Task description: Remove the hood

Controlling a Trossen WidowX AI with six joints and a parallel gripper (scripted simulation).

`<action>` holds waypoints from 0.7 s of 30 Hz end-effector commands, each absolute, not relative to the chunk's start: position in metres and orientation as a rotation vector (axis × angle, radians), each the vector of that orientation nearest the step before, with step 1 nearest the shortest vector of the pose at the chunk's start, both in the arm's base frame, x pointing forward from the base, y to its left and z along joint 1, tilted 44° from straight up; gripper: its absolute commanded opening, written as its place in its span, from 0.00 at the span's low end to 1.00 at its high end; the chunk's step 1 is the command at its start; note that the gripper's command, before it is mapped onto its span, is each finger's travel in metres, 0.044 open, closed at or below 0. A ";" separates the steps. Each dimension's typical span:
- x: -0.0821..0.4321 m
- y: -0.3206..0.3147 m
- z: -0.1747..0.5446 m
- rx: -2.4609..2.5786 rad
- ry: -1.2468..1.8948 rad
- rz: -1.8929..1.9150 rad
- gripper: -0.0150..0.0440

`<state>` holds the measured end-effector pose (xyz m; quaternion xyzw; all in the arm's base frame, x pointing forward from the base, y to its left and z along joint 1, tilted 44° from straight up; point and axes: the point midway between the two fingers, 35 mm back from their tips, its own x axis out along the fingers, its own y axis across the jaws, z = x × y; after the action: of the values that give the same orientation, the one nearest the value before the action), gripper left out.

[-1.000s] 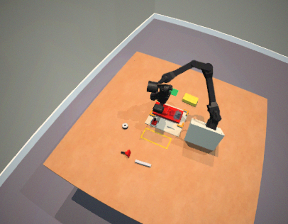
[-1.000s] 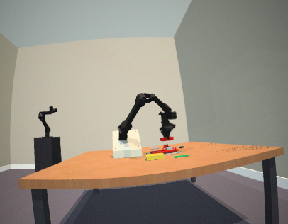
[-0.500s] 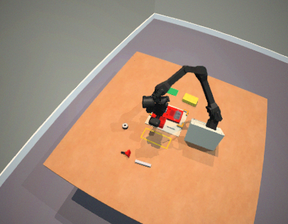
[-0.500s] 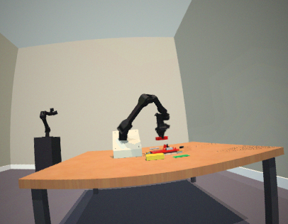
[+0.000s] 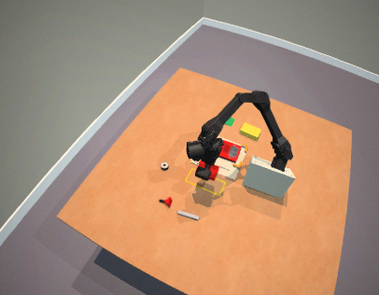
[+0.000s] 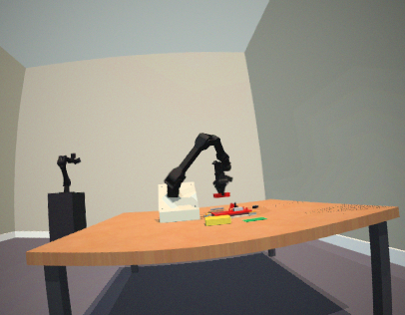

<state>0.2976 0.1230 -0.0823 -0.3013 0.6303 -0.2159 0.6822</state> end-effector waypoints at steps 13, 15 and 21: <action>0.300 0.114 -0.094 -0.667 1.414 -0.489 0.25; 0.301 0.113 -0.095 -0.667 1.414 -0.489 0.25; 0.302 0.110 -0.099 -0.667 1.414 -0.489 0.25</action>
<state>0.3024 0.1133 -0.0958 -0.2927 0.6296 -0.2181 0.6858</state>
